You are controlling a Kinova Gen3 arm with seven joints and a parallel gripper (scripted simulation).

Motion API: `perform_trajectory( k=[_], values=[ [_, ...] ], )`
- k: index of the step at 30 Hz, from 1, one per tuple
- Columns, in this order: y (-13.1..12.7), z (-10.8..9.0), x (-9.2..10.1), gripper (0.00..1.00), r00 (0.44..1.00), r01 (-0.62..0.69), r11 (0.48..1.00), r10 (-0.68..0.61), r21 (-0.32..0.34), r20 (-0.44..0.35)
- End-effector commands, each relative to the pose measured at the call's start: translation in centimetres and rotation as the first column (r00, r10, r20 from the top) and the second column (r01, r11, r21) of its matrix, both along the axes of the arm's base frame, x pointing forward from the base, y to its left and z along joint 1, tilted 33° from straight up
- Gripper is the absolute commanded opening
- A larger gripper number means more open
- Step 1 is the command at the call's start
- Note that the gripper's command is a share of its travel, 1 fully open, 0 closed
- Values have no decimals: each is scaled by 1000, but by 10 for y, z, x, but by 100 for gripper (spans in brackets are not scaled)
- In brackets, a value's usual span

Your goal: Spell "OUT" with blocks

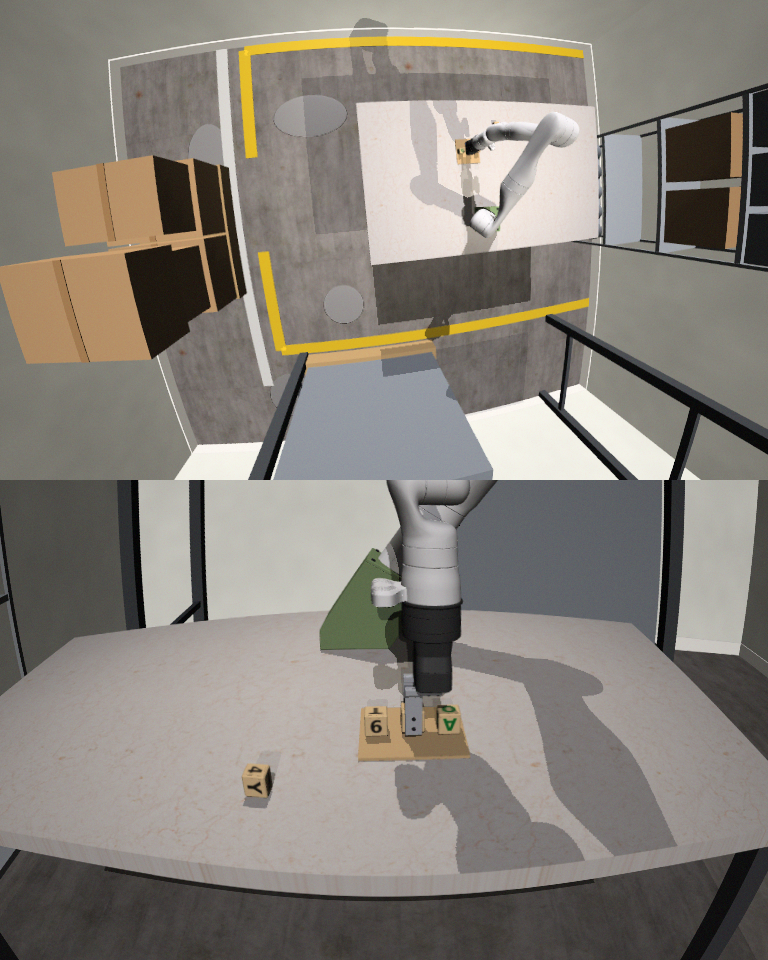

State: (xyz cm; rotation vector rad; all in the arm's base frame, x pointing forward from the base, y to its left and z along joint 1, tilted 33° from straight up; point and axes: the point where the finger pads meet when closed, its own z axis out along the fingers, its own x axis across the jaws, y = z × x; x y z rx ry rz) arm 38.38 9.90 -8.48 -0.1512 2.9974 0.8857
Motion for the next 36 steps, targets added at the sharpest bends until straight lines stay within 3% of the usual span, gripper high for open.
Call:
perform_trajectory(
  k=[1,36],
  values=[
    [-1,0,1,57,1000,1,1000,-1,-1,1],
    [2,-3,1,57,1000,1,1000,-1,-1,1]
  ],
)
